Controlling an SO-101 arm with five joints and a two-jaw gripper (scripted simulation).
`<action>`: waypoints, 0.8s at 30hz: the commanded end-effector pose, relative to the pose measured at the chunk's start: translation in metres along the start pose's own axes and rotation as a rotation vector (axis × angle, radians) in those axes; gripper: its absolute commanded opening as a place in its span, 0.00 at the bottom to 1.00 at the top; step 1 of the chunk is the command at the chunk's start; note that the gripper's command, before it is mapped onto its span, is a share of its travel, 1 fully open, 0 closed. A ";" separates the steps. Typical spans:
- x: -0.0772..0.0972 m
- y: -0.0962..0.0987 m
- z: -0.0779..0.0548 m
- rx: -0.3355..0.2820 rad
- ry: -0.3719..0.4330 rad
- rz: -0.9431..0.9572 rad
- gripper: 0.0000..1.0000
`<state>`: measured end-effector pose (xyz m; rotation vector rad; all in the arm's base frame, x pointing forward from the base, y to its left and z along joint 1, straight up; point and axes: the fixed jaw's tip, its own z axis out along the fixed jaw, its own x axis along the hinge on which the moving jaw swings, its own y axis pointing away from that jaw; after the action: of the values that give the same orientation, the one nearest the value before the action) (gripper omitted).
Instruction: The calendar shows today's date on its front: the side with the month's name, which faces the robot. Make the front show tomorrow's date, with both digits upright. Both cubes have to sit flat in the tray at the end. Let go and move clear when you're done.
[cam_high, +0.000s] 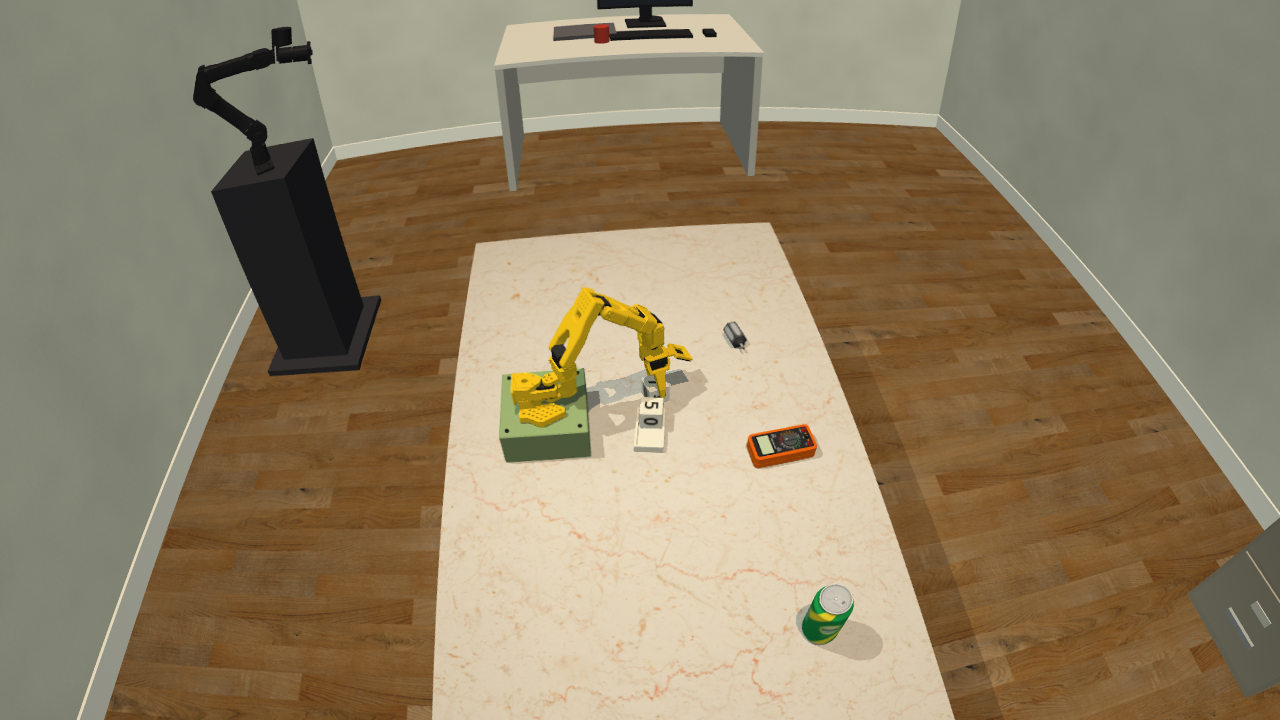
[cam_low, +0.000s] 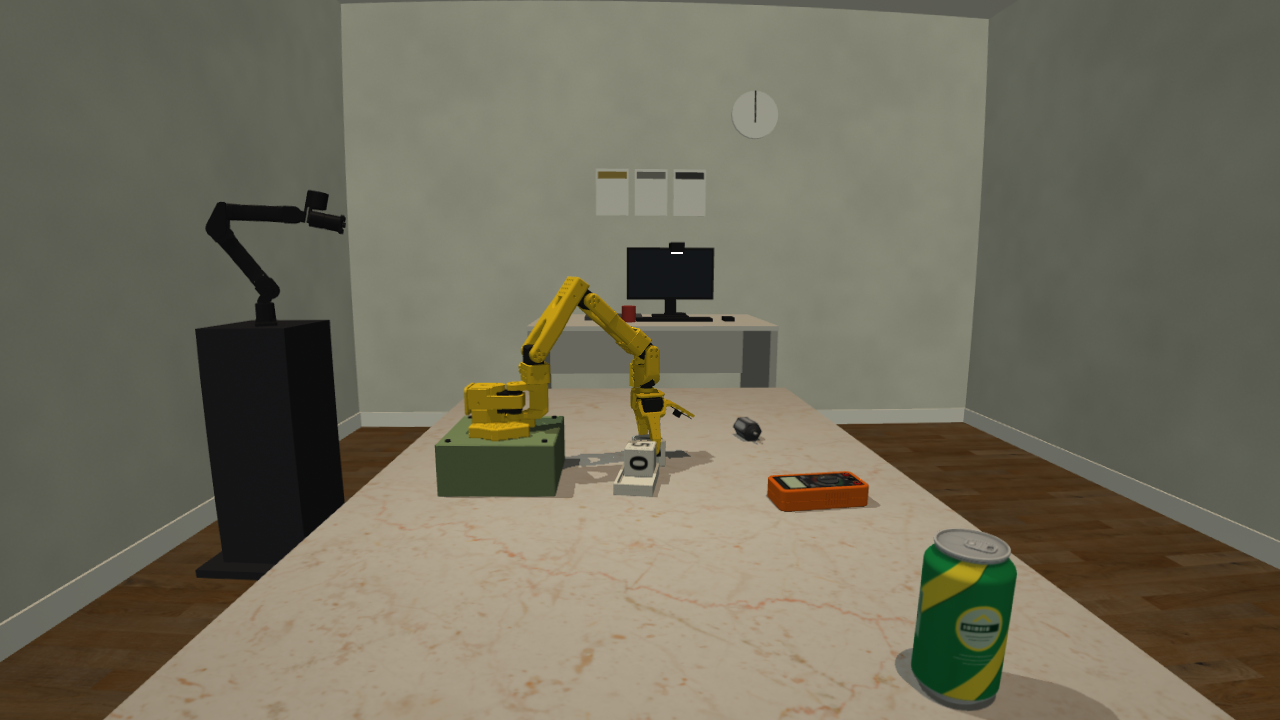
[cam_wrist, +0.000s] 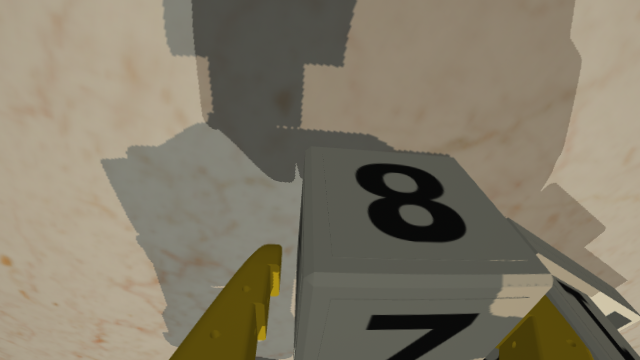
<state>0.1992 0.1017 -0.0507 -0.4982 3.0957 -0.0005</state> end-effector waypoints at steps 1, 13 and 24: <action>0.004 0.001 0.003 0.000 0.017 0.002 0.34; 0.004 0.000 0.003 0.000 0.017 0.002 0.32; 0.004 -0.001 0.003 0.000 0.017 0.002 0.31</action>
<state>0.1987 0.1015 -0.0511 -0.4985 3.0973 -0.0010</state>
